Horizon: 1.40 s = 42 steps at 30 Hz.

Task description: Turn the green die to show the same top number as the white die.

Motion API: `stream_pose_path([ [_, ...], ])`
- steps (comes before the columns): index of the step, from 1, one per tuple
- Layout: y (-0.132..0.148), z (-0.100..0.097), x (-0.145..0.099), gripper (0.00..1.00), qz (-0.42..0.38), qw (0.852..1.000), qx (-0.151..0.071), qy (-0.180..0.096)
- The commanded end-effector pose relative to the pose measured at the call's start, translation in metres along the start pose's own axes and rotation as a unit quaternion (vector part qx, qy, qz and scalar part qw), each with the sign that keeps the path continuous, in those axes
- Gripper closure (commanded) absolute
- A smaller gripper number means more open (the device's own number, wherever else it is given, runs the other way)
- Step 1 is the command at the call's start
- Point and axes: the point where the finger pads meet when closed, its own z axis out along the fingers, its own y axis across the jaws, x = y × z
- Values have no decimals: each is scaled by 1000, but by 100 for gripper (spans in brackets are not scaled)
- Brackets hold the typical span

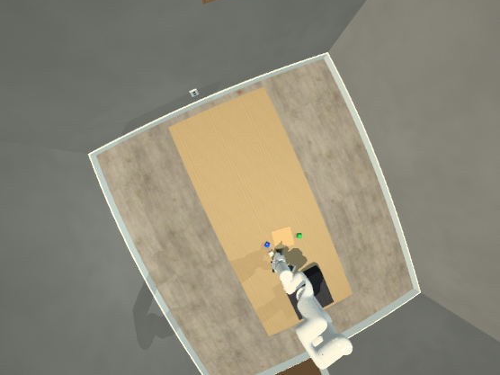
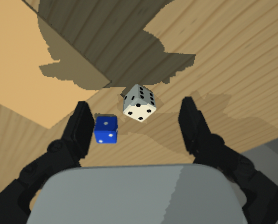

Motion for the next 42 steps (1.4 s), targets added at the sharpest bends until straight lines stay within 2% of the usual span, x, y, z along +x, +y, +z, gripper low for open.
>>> stream_pose_path([
  [1, -1, -7, -1, 0, 0, 1000, 1, -1],
  [3, -1, -15, -1, 0, 0, 1000, 1, -1],
  [5, -1, -15, -1, 0, 0, 1000, 1, -1],
  [14, 1, -78, -2, 0, 0, 1000, 1, -1],
  [18, 1, -96, -2, 0, 0, 1000, 1, -1],
  [31, 1, -100, -2, 0, 1, 1000, 1, -1],
  [33, -7, -100, 1, 0, 27, 1000, 1, -2],
  [35, -27, -100, 8, 0, 91, 996, 1, -2],
  [39, -30, -100, 10, 0, 101, 995, 1, -2],
  [40, -45, -100, 16, 0, 151, 989, 1, -2],
  [42, -52, -100, 20, 0, 173, 985, 1, -3],
])
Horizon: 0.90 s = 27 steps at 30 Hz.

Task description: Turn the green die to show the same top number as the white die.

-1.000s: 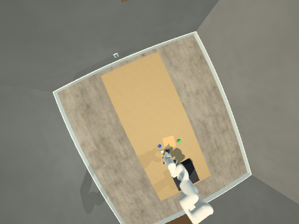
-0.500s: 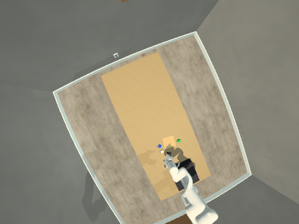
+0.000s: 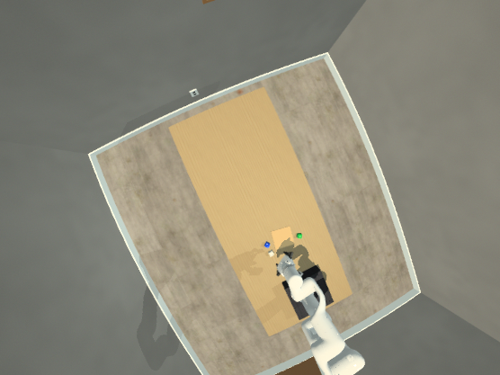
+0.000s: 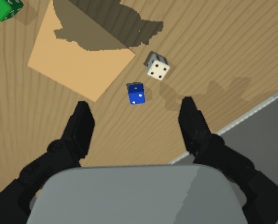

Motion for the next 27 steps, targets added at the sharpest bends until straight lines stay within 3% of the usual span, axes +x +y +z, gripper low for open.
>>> stream_pose_path([
  [1, -29, -1, 5, 0, 87, 996, 1, -2],
  [12, -81, -1, 24, 0, 247, 969, 1, -3],
  [15, -84, -1, 26, 0, 258, 966, 1, -3],
  [16, -98, -1, 32, 0, 300, 954, 2, -3],
  [19, -106, -1, 37, 0, 324, 946, 2, -3],
  [27, -142, -1, 59, 0, 434, 901, 2, -4],
])
